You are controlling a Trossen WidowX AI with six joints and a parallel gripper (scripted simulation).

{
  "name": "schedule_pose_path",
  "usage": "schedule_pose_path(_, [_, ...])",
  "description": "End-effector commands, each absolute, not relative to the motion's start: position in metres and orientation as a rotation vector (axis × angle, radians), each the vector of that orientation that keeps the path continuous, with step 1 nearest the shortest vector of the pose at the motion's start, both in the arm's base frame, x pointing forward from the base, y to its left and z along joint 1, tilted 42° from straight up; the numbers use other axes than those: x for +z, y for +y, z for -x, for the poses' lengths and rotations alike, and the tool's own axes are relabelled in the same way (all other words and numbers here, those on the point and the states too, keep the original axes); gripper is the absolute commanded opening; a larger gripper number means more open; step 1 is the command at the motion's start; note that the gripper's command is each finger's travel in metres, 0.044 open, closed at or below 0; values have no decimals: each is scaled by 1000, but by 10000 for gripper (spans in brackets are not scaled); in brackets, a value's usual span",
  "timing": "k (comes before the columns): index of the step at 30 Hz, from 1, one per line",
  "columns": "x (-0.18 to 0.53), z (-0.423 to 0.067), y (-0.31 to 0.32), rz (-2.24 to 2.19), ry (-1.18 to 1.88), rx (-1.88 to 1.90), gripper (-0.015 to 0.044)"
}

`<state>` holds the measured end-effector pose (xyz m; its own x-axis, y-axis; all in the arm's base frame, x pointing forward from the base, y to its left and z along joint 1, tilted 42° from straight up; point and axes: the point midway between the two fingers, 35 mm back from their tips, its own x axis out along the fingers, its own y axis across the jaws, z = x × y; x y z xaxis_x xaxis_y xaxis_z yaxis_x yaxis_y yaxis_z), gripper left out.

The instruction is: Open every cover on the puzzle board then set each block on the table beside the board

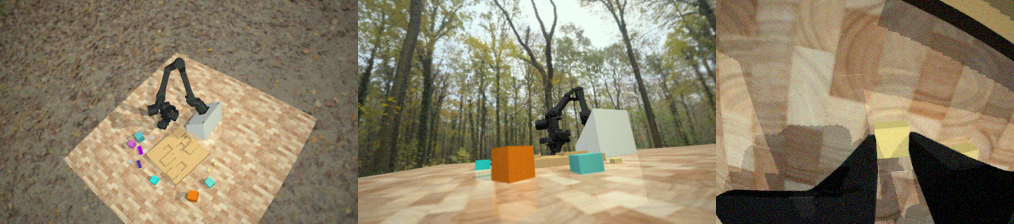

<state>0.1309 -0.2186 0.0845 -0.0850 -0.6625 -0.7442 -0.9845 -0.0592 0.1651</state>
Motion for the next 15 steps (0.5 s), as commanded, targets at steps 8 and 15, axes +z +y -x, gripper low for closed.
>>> schedule_pose_path(8, [81, -129, -222, 1754, 1784, 971, 185])
schedule_pose_path(15, [81, -129, -222, 1754, 1784, 971, 369])
